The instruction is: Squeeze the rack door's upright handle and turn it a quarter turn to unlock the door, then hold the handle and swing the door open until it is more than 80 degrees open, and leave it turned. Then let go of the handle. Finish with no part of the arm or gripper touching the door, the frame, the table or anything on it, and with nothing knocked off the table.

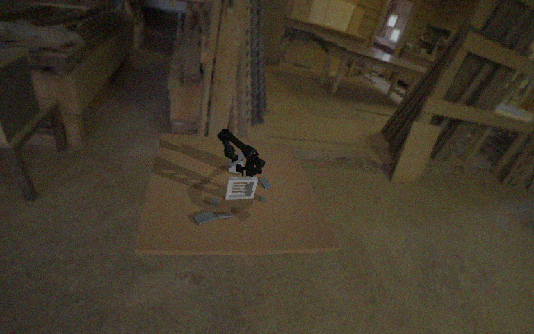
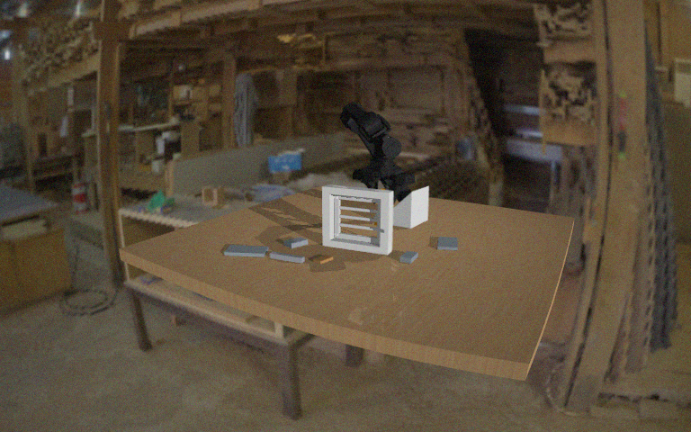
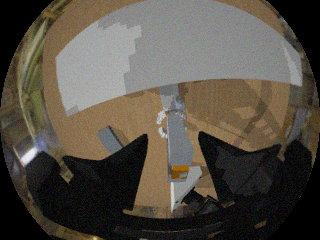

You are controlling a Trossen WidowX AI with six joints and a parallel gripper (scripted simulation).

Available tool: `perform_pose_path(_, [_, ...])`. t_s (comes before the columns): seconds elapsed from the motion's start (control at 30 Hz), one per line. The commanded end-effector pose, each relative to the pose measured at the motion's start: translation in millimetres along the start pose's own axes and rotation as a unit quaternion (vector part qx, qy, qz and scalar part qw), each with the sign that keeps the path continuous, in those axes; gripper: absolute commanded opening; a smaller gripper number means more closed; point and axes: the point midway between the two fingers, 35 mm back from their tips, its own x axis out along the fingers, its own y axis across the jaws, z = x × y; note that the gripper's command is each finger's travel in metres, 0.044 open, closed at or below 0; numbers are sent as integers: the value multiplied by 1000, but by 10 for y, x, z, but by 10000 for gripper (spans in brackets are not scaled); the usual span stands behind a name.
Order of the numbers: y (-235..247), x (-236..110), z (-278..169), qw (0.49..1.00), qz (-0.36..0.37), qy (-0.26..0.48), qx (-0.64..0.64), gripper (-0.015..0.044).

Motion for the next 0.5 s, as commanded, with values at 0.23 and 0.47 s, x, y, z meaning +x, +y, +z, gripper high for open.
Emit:
perform_pose_path(0.23, [-3, -1, 6, 941, 0, -2, 338, 283])
perform_pose_path(0.47, [-3, 0, 7, 869, 0, -2, 495, 283])
